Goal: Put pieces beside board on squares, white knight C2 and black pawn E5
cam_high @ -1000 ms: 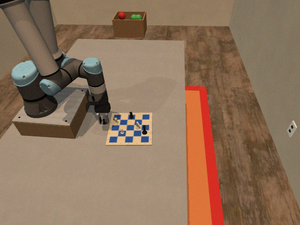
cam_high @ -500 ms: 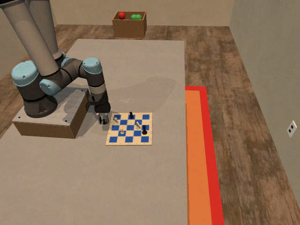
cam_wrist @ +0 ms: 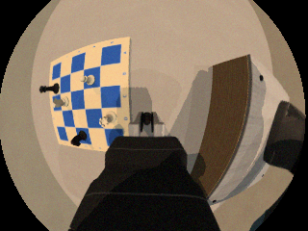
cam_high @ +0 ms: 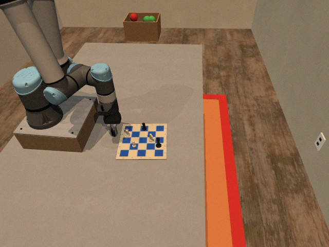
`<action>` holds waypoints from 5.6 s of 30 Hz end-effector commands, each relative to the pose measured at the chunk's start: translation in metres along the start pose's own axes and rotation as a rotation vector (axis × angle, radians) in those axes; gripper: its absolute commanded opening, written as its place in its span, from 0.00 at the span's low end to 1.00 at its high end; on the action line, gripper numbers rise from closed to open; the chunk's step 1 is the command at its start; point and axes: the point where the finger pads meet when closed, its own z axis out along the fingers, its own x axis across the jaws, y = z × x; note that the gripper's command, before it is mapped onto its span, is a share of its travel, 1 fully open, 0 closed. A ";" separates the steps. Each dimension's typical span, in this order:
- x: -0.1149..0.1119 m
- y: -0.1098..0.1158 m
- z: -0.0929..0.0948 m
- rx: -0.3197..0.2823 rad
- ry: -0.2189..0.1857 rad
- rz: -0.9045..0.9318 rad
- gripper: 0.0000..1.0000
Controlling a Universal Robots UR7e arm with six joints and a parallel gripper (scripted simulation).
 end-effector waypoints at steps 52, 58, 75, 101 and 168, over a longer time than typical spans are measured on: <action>0.000 0.000 -0.018 0.000 -0.001 0.000 0.00; 0.000 0.000 -0.033 0.000 -0.001 0.000 0.00; 0.000 0.000 -0.078 0.000 -0.001 0.000 0.00; 0.000 0.000 -0.100 0.000 -0.001 0.000 0.00; -0.062 0.039 -0.012 0.000 -0.001 -0.023 0.00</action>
